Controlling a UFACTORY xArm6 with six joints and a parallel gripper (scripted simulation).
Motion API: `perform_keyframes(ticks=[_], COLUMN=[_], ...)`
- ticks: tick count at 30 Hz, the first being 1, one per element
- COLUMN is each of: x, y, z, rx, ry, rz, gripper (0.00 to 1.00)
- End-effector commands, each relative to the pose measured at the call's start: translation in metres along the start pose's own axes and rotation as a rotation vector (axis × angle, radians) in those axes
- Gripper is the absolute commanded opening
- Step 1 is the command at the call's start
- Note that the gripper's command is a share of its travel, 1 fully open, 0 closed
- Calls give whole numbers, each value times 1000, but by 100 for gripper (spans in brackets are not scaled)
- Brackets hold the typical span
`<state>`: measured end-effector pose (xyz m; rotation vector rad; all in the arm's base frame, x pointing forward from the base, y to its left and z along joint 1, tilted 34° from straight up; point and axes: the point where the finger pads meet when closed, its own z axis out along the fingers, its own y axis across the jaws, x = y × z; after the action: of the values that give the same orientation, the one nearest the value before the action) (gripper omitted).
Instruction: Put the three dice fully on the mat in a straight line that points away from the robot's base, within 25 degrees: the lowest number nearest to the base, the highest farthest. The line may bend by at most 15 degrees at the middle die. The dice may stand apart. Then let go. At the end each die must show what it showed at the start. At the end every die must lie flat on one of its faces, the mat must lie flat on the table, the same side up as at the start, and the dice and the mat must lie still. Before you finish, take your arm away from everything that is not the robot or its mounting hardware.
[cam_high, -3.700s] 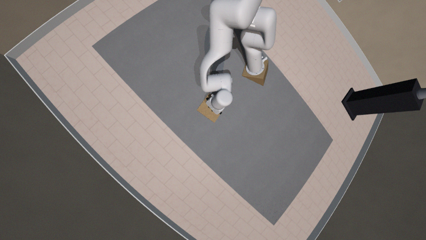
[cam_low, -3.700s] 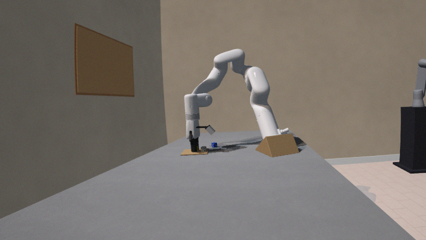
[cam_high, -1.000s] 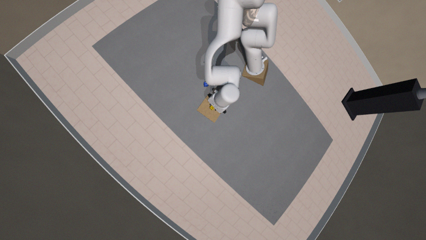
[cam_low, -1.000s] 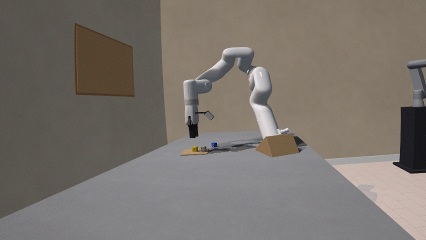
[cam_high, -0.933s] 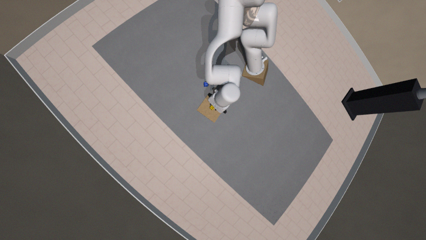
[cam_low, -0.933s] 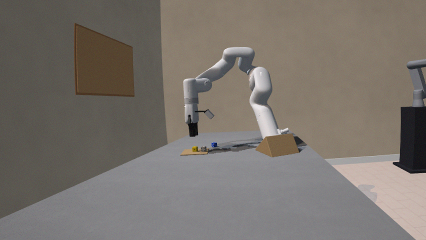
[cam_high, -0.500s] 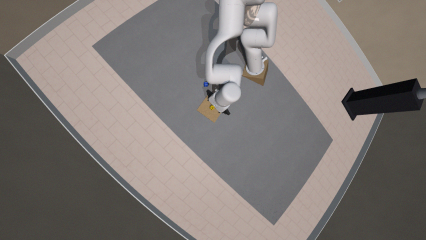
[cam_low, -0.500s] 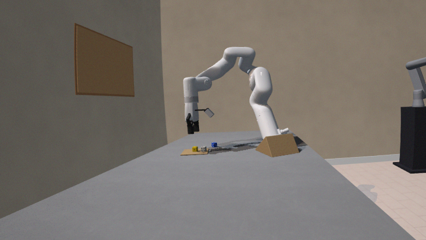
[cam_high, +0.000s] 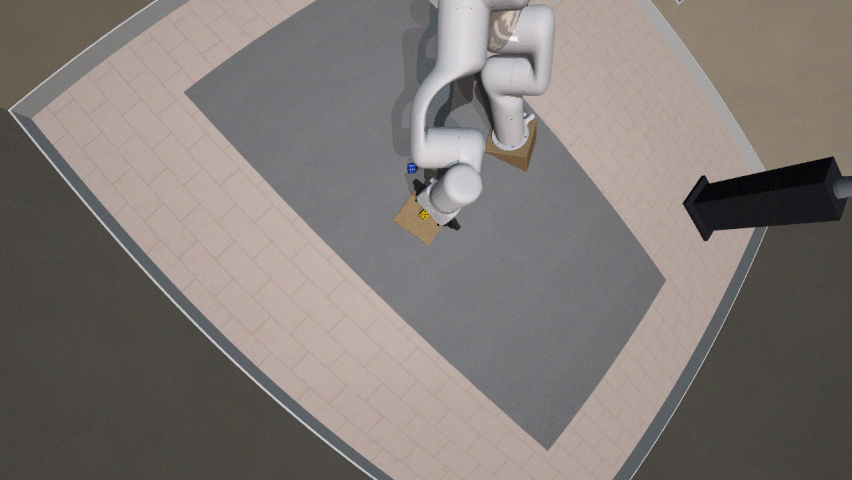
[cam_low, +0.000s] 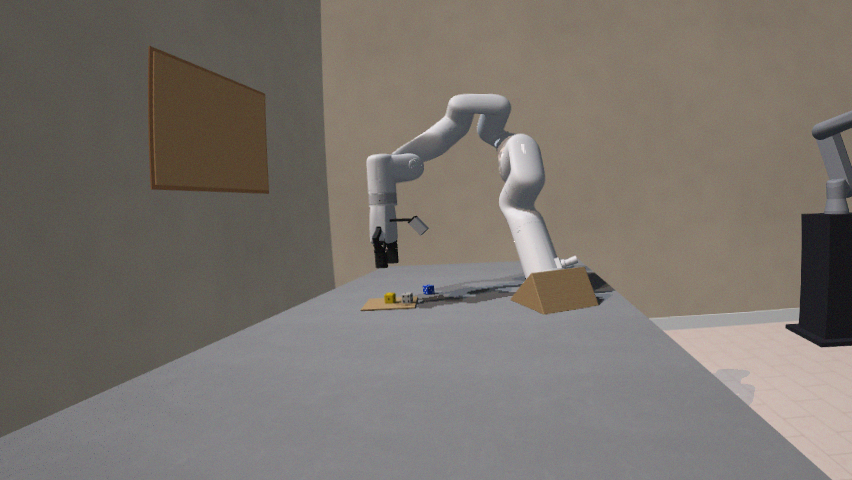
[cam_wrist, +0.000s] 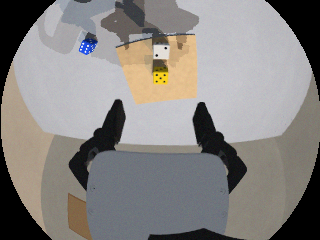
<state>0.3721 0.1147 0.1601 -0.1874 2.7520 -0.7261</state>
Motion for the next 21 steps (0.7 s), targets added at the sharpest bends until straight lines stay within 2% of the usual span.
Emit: perform_keyframes(ticks=[1, 3, 4, 10, 19, 20, 21], x=[3, 15, 15, 45, 75, 75, 75], y=[-14, -47, -48, -100, -136, -136, -136], z=[-1, 0, 0, 5, 13, 13, 13], rx=[-4, -7, -7, -8, -2, -2, -2], ry=[-1, 2, 2, 2, -3, -3, -3], rz=[57, 192, 196, 451, 670, 670, 670], gripper=[100, 100, 100, 100, 100, 42, 42])
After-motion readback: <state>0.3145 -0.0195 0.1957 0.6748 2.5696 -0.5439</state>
